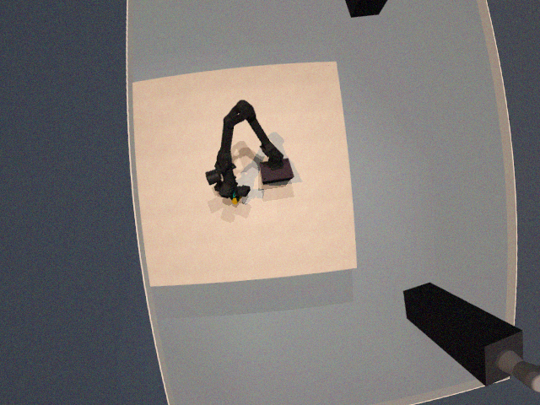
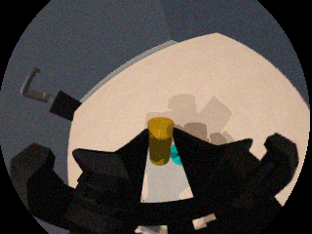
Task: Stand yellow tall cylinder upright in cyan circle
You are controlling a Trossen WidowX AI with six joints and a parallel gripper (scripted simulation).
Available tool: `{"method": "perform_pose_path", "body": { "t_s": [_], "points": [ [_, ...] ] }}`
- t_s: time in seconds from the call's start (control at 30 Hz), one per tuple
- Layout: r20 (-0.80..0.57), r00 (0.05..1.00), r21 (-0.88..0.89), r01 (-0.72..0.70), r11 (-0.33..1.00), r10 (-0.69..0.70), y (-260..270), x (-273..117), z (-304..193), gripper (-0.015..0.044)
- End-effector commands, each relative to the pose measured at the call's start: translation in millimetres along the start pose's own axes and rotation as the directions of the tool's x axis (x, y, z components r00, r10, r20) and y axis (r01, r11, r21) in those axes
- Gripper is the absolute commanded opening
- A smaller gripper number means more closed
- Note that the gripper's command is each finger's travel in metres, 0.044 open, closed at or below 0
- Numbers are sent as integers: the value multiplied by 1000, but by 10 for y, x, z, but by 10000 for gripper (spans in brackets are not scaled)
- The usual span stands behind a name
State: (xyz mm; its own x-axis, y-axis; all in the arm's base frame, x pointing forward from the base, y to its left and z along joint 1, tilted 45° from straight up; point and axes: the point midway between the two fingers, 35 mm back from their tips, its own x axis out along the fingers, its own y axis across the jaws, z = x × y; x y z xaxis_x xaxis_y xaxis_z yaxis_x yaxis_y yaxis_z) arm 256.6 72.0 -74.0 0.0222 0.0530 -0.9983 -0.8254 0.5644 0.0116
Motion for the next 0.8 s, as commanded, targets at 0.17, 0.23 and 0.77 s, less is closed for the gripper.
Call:
{"method": "perform_pose_path", "body": {
  "t_s": [0.17,0.23,0.77],
  "points": [
    [64,998,-14,-7,1000,8,8,-6,-17,105],
    [79,997,-17,-7,1000,8,6,-9,-17,105],
    [194,981,-45,7,999,1,-6,-50,-20,105]
  ]
}}
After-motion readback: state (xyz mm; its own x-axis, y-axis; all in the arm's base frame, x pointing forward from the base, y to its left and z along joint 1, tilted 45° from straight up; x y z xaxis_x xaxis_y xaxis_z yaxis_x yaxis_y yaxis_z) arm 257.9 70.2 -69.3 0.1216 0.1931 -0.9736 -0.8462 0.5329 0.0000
